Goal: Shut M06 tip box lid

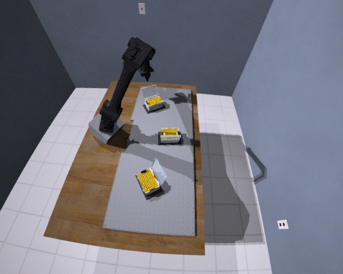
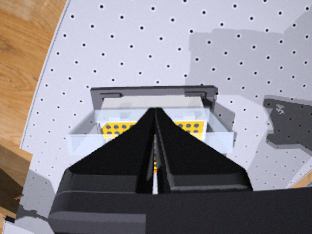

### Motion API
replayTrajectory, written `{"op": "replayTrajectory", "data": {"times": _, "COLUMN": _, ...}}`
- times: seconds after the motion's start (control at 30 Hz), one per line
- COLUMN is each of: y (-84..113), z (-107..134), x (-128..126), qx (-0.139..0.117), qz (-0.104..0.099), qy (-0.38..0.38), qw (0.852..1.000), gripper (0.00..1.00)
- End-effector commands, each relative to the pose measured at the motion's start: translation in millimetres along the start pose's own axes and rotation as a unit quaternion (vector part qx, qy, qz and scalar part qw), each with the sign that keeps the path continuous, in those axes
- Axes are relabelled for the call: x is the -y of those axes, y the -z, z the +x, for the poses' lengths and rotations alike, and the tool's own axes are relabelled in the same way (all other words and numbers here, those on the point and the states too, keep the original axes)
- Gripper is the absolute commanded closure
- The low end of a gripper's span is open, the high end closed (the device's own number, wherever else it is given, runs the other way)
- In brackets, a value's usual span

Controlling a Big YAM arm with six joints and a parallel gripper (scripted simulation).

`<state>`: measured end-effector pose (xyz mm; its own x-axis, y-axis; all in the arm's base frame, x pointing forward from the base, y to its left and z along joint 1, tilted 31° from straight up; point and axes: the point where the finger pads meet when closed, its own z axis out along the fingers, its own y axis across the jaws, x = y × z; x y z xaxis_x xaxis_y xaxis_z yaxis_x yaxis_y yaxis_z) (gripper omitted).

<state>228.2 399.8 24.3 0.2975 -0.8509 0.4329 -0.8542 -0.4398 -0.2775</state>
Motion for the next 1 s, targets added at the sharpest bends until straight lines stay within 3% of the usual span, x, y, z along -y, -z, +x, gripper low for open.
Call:
{"op": "replayTrajectory", "data": {"times": 0.0, "y": -17.2, "z": 2, "x": -2, "qx": -0.007, "qz": -0.005, "qy": 0.008, "qw": 1.000, "gripper": 1.00}}
{"op": "replayTrajectory", "data": {"times": 0.2, "y": -17.2, "z": -1, "x": -3, "qx": -0.002, "qz": 0.001, "qy": 0.011, "qw": 1.000, "gripper": 1.00}}
{"op": "replayTrajectory", "data": {"times": 0.67, "y": -46.9, "z": 2, "x": -3, "qx": -0.007, "qz": -0.004, "qy": 0.009, "qw": 1.000, "gripper": 1.00}}
{"op": "replayTrajectory", "data": {"times": 0.97, "y": -44.1, "z": 1, "x": -3, "qx": -0.004, "qz": -0.002, "qy": 0.011, "qw": 1.000, "gripper": 1.00}}
